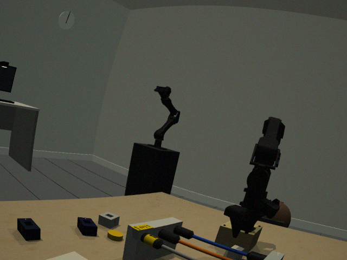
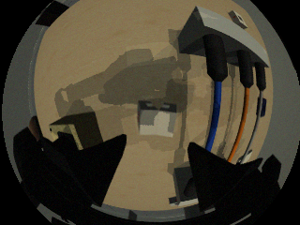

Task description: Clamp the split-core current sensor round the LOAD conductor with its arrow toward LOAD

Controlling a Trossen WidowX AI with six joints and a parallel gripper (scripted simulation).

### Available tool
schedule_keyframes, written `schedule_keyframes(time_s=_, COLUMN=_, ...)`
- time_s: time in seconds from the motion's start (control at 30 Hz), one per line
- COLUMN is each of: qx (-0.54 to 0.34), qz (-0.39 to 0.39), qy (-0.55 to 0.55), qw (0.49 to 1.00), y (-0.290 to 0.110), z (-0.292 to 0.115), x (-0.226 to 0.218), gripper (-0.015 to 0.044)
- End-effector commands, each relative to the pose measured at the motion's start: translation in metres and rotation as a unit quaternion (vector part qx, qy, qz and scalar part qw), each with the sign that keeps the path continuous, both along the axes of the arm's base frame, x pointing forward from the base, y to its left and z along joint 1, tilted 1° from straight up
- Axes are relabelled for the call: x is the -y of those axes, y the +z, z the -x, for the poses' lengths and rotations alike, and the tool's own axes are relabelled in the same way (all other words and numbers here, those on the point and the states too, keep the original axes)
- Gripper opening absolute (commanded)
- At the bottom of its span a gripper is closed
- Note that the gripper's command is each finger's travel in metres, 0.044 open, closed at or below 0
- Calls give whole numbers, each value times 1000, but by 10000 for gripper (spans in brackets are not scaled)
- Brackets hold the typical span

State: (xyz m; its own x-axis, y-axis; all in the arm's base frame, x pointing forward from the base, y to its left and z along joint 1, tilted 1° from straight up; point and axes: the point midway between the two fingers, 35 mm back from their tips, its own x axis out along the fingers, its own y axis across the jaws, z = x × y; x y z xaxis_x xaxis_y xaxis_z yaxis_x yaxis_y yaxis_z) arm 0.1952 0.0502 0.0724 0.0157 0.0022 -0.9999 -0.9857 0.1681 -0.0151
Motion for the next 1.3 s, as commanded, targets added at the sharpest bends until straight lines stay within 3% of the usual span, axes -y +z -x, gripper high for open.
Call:
schedule_keyframes(time_s=0.0, qx=-3, qz=-3, qy=23, qw=1000, y=-4, z=-3, x=0, gripper=320)
schedule_keyframes(time_s=1.1, qx=-3, qz=-3, qy=23, qw=1000, y=-57, z=-1, x=-1, gripper=320)
schedule_keyframes(time_s=1.27, qx=-3, qz=-2, qy=23, qw=1000, y=-53, z=-1, x=-1, gripper=287)
